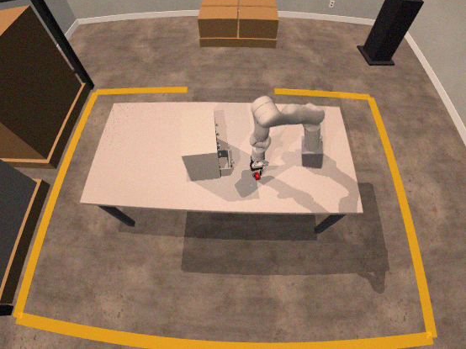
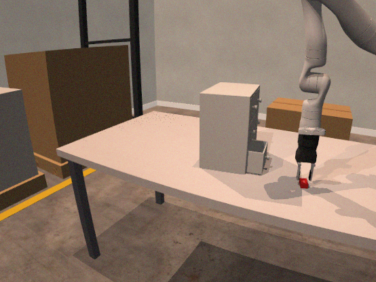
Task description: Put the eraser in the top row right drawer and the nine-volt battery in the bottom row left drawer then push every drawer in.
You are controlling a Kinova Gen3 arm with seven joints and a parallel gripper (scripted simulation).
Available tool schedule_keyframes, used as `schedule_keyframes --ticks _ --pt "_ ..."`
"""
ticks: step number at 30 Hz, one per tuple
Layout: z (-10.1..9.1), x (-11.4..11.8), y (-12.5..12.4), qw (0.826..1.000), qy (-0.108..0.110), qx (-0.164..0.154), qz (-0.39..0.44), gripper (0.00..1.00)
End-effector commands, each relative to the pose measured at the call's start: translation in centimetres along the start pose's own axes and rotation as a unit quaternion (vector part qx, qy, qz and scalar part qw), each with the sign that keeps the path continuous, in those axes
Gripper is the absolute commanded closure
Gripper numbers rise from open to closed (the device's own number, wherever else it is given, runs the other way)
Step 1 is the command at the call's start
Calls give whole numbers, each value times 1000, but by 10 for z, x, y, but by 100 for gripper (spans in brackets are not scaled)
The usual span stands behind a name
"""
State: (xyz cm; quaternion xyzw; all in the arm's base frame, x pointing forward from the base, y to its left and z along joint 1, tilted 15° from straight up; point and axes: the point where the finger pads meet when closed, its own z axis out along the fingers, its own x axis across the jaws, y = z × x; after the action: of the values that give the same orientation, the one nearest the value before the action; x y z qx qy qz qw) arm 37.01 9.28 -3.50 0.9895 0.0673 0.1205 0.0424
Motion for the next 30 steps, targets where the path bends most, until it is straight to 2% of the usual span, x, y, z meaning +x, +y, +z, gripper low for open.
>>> schedule_keyframes --ticks 1,30 --pt "-1 2 0 1000 1 -1 0 19" --pt "-1 -1 2 1000 1 -1 0 19"
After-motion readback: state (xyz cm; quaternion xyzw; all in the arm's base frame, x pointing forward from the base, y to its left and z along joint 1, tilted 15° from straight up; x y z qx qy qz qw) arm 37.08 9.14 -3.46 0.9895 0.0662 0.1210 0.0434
